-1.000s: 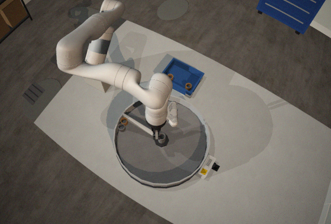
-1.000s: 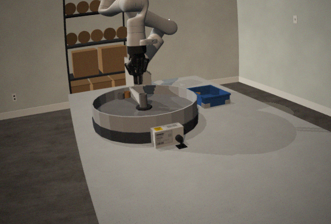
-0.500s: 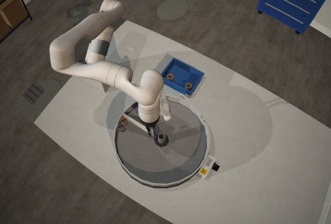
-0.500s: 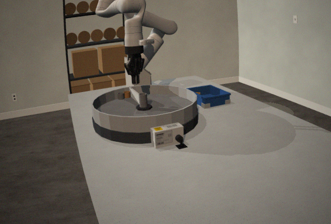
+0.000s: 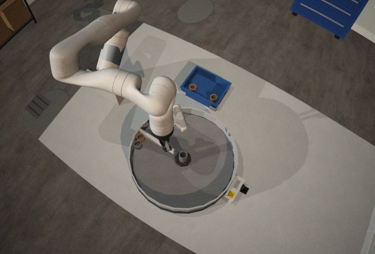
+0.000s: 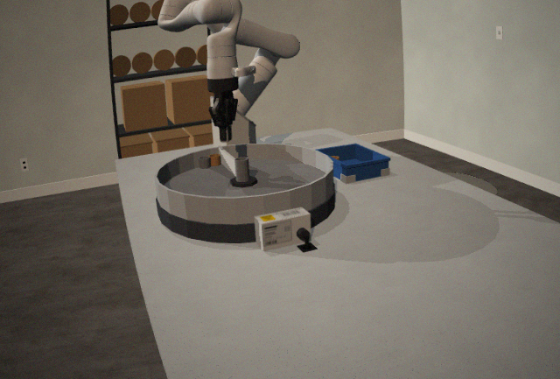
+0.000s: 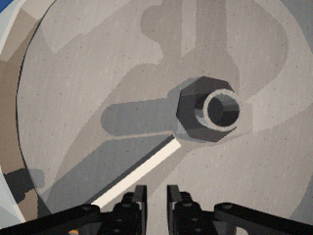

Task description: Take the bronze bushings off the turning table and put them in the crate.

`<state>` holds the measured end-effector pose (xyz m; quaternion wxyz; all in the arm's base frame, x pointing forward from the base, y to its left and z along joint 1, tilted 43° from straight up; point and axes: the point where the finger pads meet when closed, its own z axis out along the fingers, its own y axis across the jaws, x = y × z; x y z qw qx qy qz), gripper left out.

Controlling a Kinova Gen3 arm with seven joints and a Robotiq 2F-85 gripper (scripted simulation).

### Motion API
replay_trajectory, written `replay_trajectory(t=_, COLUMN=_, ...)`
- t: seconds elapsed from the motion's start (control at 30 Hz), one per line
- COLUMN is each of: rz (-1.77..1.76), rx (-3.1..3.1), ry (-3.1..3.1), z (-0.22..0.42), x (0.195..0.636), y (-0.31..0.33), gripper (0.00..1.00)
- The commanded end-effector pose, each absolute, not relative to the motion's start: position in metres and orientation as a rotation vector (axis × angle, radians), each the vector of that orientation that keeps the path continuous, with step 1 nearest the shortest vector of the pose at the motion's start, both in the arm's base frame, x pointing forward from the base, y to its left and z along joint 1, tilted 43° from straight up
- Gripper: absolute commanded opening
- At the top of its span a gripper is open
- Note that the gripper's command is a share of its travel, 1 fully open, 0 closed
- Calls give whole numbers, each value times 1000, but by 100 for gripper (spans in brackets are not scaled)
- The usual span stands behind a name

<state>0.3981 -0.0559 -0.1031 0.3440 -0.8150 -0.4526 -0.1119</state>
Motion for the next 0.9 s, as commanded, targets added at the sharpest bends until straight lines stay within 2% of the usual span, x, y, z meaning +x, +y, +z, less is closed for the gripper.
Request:
replay_trajectory(t=0.0, rz=-337, rx=-2071, ry=-1258, z=-104, x=379, y=-59, gripper=14)
replay_trajectory(t=0.43, rz=-355, rx=-2047, ry=-1302, z=-105, x=371, y=-60, gripper=14)
replay_trajectory(t=0.6, rz=-448, rx=-1913, ry=-1522, z=-108, x=335, y=-63, gripper=14)
replay_trajectory(t=0.87, rz=-448, rx=-1913, ry=-1522, z=-108, x=335, y=-63, gripper=14)
